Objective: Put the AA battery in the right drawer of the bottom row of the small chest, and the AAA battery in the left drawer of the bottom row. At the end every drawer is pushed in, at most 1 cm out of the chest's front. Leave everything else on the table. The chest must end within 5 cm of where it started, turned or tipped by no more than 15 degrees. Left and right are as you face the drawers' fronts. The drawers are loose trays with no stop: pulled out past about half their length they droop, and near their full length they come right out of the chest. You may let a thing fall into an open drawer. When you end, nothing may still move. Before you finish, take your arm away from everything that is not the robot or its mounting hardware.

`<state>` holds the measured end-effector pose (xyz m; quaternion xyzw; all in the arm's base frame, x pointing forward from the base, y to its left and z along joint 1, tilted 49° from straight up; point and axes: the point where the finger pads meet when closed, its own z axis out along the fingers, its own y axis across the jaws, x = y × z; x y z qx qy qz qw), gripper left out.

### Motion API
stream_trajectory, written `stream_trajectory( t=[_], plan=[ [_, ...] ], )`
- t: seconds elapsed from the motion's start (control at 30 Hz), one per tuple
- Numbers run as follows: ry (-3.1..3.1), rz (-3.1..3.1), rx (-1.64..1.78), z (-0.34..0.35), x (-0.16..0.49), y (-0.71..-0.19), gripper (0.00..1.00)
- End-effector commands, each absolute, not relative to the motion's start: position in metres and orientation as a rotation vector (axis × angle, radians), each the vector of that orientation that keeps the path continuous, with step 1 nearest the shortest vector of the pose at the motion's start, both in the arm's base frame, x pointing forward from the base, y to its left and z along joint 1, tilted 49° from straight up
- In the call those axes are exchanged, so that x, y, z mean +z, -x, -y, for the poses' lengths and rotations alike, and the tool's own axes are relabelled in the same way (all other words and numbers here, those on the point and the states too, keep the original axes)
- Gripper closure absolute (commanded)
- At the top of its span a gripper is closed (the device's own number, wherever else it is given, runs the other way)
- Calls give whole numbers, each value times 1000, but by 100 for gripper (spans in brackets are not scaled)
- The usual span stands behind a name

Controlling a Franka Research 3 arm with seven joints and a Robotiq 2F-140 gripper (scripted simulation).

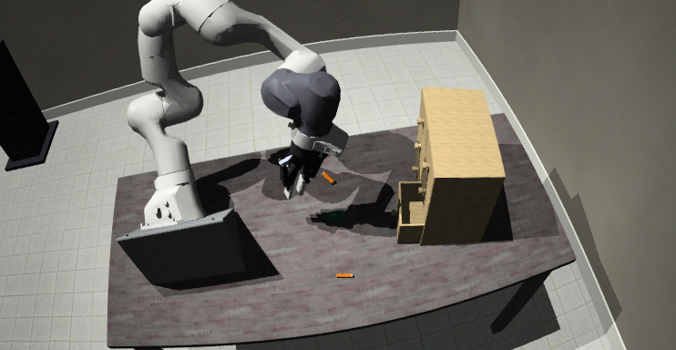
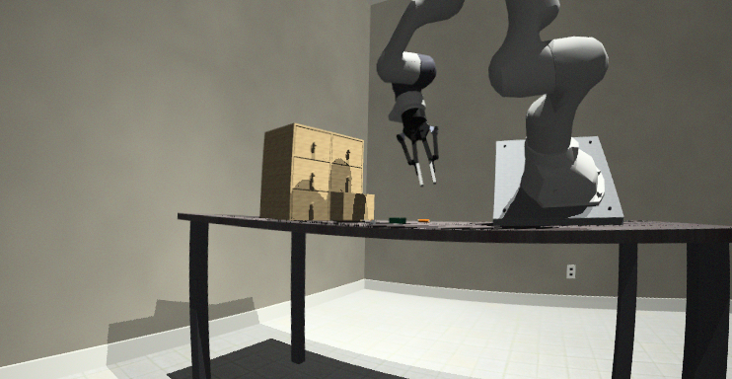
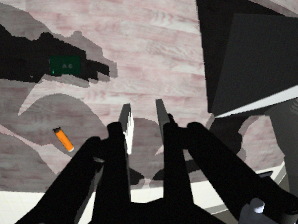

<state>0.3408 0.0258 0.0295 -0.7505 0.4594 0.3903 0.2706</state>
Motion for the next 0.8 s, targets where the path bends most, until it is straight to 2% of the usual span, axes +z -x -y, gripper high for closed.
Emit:
stream_trajectory(
  t=[0.0, 0.77],
  plan=[
    [1891, -1509, 1183, -34, 30, -339, 80],
    [1476, -2198, 1448, -58, 17, -331, 80]
  ],
)
